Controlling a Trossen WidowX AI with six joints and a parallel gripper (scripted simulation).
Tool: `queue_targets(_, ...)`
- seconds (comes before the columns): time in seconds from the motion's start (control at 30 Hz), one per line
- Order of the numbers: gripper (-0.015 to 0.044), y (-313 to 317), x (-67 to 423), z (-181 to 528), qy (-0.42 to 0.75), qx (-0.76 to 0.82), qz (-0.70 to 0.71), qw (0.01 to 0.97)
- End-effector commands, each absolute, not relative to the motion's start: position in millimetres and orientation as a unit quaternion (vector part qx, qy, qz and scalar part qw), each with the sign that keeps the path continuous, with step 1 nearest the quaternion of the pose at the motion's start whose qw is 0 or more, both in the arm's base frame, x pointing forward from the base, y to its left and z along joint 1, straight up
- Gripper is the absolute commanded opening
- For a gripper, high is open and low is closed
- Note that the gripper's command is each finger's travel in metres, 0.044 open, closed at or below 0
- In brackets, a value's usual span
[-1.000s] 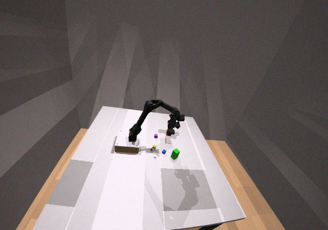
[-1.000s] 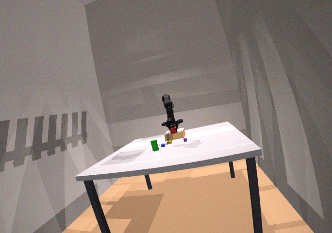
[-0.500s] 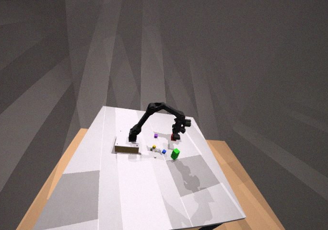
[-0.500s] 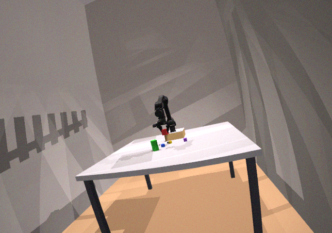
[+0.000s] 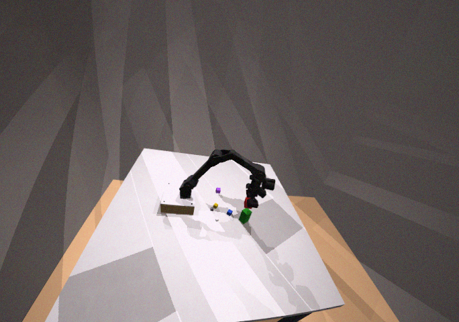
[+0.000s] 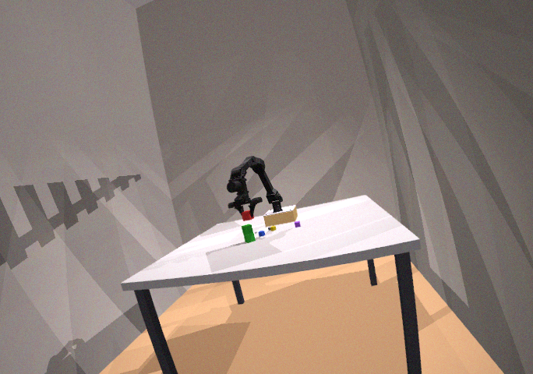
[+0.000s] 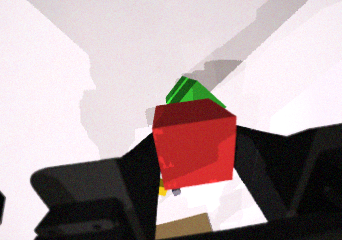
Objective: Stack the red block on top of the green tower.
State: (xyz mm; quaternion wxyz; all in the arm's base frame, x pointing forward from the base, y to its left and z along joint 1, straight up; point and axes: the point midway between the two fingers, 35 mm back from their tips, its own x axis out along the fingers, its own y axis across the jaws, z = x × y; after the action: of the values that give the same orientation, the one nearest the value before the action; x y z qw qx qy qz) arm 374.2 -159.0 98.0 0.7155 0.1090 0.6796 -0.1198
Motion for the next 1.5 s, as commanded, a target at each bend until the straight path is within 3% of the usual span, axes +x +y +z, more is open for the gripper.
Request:
queue_targets(0.0,0.0,-179,371,92,0.687,0.107,-0.114,0.71)
queue_targets(1.47,0.0,-180,371,70,0.687,0.107,-0.114,0.71)
